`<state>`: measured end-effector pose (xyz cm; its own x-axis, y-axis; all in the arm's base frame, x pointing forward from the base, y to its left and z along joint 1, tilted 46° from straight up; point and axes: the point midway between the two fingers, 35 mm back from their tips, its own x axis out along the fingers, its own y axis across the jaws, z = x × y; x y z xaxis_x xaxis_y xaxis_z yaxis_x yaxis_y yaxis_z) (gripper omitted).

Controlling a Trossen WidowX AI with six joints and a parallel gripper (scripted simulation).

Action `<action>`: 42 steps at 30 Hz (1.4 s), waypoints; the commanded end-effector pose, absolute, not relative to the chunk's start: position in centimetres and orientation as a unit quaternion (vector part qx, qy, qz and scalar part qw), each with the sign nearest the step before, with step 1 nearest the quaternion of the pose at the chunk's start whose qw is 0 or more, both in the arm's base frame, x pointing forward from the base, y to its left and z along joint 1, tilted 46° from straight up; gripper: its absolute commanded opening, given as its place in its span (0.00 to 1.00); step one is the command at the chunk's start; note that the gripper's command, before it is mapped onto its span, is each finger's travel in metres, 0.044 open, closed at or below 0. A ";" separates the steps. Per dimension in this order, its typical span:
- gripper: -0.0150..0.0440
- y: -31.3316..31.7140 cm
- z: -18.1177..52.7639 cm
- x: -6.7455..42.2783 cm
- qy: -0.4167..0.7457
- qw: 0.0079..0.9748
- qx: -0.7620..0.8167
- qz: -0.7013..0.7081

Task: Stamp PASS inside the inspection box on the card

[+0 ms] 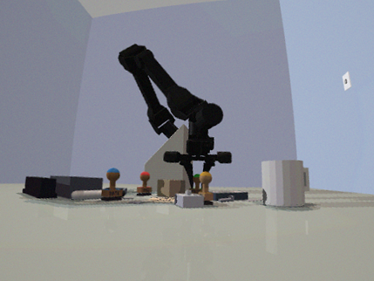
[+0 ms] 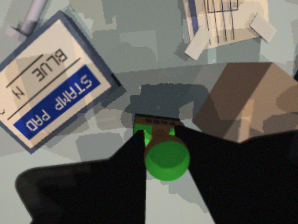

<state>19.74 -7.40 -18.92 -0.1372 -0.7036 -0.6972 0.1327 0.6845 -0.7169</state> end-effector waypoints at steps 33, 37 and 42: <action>0.25 -6.1 -18.0 20.2 0.677 0.623 -0.206 -0.334; 0.25 -6.0 -17.8 20.2 0.677 0.623 -0.206 -0.334; 0.25 -5.8 -17.7 20.3 0.677 0.623 -0.206 -0.333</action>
